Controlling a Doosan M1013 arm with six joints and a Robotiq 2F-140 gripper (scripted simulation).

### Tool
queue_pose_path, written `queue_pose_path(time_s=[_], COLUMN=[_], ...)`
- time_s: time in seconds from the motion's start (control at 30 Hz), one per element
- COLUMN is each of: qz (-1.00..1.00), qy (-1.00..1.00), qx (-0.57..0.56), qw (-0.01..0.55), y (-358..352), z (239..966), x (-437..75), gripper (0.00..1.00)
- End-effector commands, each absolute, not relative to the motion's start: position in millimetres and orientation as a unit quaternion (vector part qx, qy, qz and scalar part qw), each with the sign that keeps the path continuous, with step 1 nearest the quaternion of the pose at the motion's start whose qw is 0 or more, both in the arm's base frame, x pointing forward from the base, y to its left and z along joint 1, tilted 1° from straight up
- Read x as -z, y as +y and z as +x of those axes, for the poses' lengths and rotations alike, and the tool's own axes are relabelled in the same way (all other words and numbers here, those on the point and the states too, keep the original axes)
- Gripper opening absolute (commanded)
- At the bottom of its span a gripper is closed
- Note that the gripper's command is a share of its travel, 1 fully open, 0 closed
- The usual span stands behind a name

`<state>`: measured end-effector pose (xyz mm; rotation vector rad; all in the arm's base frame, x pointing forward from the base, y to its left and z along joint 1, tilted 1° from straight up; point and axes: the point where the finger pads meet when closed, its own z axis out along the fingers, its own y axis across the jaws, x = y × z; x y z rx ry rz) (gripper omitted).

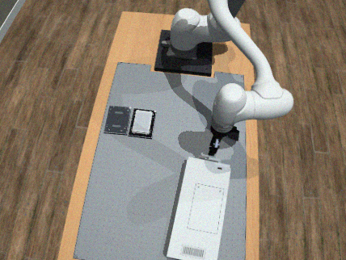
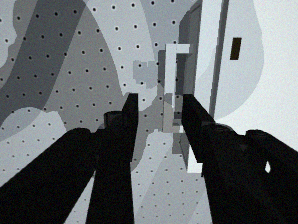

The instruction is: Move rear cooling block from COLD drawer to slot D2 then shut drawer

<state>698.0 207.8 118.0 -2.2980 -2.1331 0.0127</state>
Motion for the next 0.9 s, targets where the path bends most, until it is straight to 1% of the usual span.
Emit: queue_pose_path(time_s=[0.0,0.87], qz=[-0.733,-0.733], qy=[-0.680,-0.680], qx=[-0.003,-0.003], qw=[0.003,0.003], y=[208.6,208.5], z=[699.3,699.0], x=[-116.1,-84.1], gripper=[0.34,0.34])
